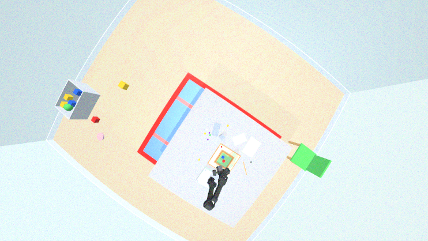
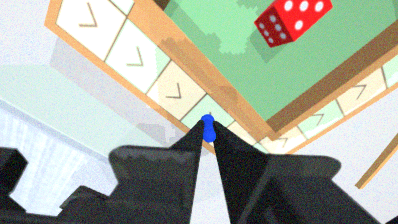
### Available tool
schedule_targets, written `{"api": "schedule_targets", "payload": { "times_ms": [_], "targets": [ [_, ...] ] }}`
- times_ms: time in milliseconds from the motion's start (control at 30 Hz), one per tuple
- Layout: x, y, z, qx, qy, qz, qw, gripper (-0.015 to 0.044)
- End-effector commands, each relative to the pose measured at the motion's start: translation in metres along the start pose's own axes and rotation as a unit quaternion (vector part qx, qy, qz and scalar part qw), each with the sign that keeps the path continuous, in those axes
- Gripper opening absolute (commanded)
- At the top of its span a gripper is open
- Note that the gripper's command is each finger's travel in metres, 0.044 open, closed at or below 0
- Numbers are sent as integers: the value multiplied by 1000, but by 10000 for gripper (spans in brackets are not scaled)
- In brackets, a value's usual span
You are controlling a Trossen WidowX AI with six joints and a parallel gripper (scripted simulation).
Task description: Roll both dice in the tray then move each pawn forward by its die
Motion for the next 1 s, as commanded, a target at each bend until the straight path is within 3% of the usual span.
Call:
{"api": "schedule_targets", "payload": {
  "times_ms": [0, 200, 967],
  "targets": [
    [0, -1, -1, 2, 2, -1, 1000, 9],
    [-2, 6, 2, 2, 2, -2, 1000, 0],
    [-5, 119, 11, 1, 2, -2, 1000, 0]
  ]
}}
Point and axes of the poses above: the point midway between the two fingers, 35 mm back from their tips, its own y axis back along the fingers, its own x axis across the jaws, z = x × y, the point moved 4 cm from there along y, back along the fingers, and after that the axes turned 10 degrees about -y, right-handed, at the moved point
